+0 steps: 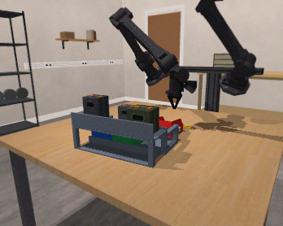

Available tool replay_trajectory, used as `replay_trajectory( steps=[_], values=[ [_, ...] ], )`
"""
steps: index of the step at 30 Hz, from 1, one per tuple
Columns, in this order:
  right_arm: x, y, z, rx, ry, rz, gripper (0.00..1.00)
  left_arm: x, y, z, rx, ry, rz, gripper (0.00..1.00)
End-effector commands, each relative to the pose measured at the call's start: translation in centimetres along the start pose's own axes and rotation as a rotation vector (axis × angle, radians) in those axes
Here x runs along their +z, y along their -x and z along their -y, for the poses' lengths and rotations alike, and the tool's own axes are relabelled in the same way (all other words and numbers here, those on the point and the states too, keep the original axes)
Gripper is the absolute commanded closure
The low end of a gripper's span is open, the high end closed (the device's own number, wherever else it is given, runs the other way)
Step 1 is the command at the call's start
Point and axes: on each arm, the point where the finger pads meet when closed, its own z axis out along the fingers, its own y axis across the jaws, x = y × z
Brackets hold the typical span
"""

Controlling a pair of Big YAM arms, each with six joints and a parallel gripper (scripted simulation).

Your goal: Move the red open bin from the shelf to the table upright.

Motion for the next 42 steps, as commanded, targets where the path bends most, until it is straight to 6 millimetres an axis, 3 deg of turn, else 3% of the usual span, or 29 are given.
replay_trajectory(
  steps=[1, 17, 25, 37, 42],
  values=[
    [-3.2, 1.3, 2.1, 0.027, -0.042, 0.036, 1.0, -0.4, 4.0, -0.5, -0.005, 0.008, 0.051, 0.0],
    [-6.4, 1.2, 2.1, 0.028, -0.042, 0.039, 1.0, -0.4, 4.0, -0.5, -0.005, 0.008, 0.051, 0.0],
    [-7.0, 1.2, 2.1, 0.029, -0.041, 0.04, 1.0, -0.4, 4.0, -0.5, -0.005, 0.008, 0.051, 0.0],
    [-6.7, 0.7, 2.4, 0.029, -0.035, 0.032, 1.0, -0.4, 4.0, -0.5, -0.005, 0.008, 0.051, 0.0],
    [-5.5, 0.1, 3.3, 0.026, -0.019, 0.013, 1.0, -0.4, 4.0, -0.5, -0.005, 0.008, 0.051, 0.0]
  ],
)
